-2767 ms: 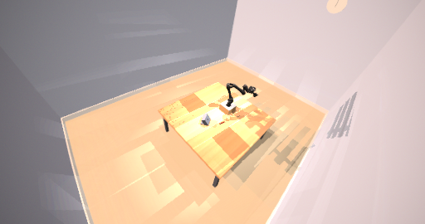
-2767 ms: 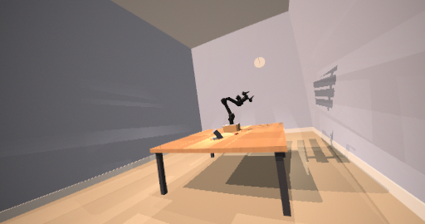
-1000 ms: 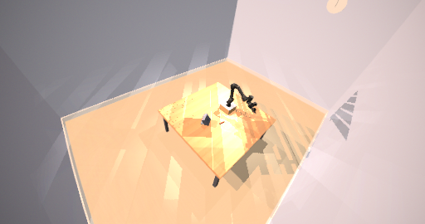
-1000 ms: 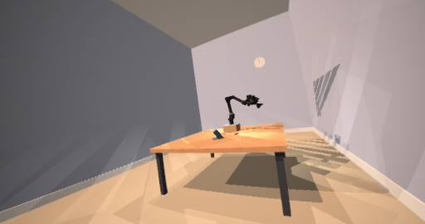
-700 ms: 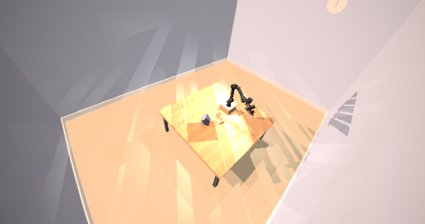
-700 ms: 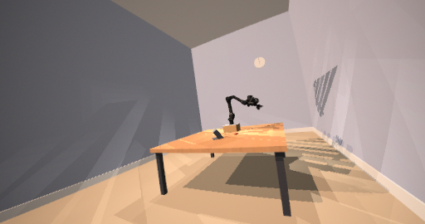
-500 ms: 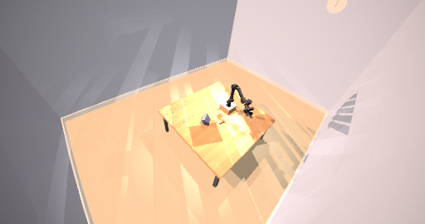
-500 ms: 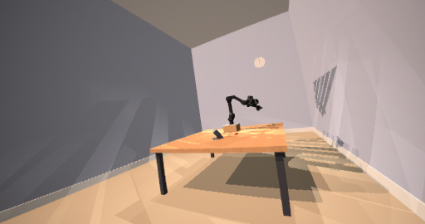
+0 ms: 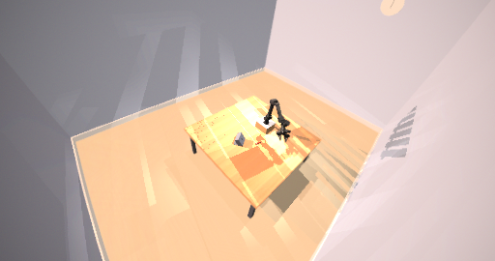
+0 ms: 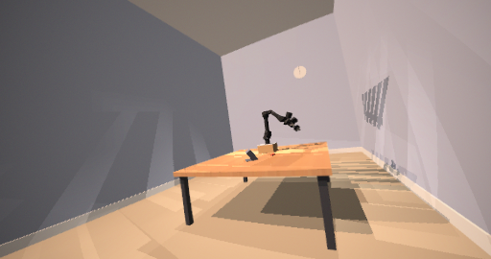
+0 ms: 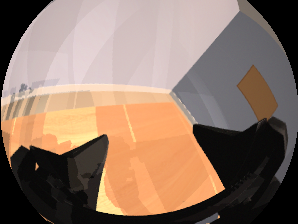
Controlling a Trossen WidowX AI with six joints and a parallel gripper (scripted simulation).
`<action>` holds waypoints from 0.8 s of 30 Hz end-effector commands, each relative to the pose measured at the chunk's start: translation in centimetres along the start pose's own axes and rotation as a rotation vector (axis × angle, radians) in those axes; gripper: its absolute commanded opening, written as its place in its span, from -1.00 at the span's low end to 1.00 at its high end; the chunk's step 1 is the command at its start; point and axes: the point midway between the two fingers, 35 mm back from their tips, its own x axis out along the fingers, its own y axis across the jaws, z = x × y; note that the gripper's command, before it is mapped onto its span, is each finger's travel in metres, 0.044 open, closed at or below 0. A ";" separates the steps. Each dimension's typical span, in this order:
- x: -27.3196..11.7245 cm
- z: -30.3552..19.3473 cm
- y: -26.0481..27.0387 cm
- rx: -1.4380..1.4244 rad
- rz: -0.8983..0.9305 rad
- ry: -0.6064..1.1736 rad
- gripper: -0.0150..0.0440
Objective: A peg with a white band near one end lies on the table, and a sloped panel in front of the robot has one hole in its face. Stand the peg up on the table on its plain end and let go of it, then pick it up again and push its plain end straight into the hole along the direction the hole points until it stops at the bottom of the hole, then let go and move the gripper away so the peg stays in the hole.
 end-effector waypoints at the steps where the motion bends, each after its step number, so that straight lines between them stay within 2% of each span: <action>1: 1.2 -2.2 -1.0 0.068 0.010 0.083 1.00; 15: 2.9 -7.3 -3.9 0.260 0.006 0.257 1.00; 24: 3.5 -12.0 -5.7 0.439 0.001 0.430 1.00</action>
